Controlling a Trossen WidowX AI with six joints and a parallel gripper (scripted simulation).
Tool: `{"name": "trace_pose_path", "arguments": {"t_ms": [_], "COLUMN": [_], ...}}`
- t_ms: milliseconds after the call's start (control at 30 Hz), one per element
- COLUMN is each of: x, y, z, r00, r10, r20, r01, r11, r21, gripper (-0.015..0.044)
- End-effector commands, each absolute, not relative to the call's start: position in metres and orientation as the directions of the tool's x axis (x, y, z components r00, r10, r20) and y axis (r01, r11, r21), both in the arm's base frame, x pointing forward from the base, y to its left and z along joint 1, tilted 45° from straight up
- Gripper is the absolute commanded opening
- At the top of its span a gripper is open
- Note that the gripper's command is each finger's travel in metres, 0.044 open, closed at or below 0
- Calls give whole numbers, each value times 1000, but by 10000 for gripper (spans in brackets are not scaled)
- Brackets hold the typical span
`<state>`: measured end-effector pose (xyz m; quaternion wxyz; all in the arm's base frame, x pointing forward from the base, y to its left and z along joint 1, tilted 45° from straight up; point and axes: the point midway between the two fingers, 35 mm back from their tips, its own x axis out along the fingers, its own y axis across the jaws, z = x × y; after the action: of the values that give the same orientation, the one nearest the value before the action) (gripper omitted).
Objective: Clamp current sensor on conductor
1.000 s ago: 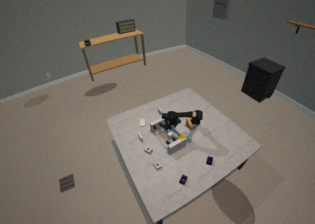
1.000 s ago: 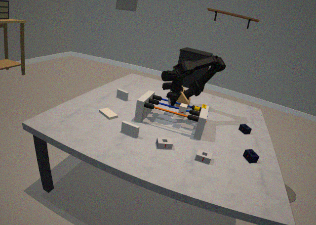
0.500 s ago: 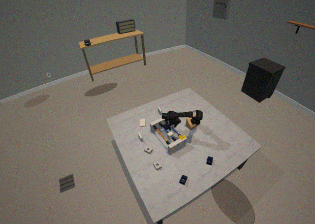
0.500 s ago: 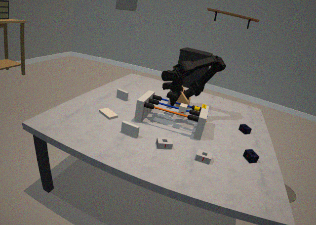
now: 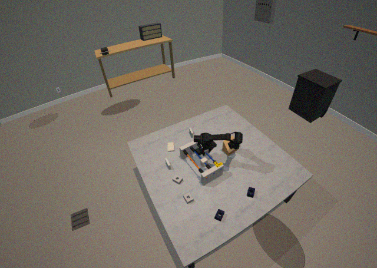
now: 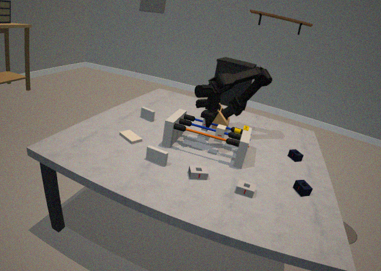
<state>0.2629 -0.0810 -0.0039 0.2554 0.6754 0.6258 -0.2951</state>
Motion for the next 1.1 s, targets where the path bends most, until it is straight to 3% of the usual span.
{"name": "trace_pose_path", "arguments": {"t_ms": [0, 333, 433, 1067], "x": [263, 263, 263, 264], "y": [-81, -81, -82, -81], "z": [-4, -4, -3, -3], "r00": [43, 43, 45, 43], "r10": [695, 695, 694, 695], "r20": [-718, -718, -719, -718], "r01": [996, 996, 996, 996], "r11": [-86, -86, -87, -88], "r21": [-24, -24, -23, -25], "gripper": [133, 66, 0, 0]}}
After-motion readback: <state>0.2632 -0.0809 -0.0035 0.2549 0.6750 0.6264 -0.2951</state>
